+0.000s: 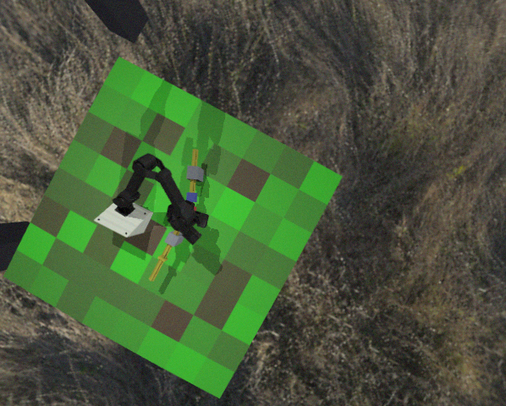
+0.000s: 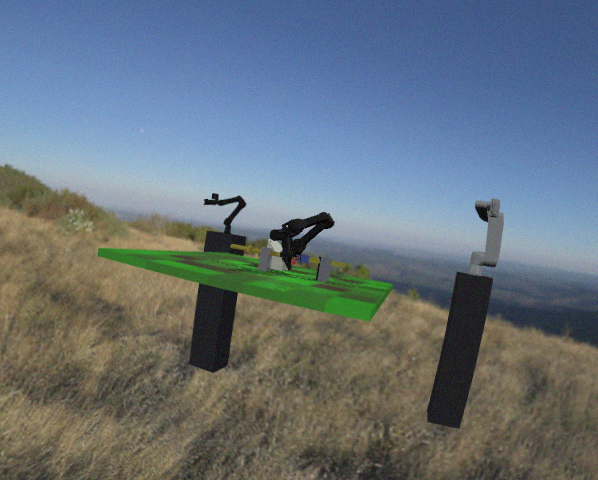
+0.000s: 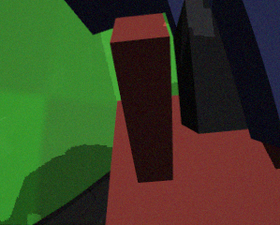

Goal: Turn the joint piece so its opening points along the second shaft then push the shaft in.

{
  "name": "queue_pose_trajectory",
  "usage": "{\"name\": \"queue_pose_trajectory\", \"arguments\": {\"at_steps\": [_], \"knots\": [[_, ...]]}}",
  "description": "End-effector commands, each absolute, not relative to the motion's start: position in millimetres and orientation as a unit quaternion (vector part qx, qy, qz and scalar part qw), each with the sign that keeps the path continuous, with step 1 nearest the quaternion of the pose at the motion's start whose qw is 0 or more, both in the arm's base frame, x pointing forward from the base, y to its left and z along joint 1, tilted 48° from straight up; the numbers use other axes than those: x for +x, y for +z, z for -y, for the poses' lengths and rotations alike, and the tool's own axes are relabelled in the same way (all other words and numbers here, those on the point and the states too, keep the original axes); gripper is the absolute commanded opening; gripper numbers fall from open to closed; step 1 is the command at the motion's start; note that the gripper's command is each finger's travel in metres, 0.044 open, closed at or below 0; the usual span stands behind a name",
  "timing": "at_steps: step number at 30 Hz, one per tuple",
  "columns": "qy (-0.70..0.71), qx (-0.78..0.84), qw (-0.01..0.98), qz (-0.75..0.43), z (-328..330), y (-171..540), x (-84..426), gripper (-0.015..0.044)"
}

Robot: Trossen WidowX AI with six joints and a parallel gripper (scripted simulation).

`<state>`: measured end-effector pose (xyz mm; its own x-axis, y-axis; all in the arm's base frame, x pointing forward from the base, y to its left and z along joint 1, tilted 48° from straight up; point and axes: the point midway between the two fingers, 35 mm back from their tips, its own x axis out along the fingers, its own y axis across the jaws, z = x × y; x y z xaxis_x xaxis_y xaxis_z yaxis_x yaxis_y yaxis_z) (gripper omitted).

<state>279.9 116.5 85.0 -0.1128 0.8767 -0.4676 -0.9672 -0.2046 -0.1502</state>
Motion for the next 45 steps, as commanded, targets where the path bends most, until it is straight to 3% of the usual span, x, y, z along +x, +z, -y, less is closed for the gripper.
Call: {"name": "queue_pose_trajectory", "arguments": {"at_steps": [1,12,18,45], "knots": [[0.74,-0.234,0.623,-0.096,-117.2,85.0,279.7,0.0182],[0.74,-0.235,0.623,-0.096,-116.5,85.0,279.9,0.0147],[0.74,-0.235,0.623,-0.096,-116.5,85.0,279.9,0.0],[0.684,-0.329,0.609,-0.233,-99.6,88.1,278.8,0.0]]}}
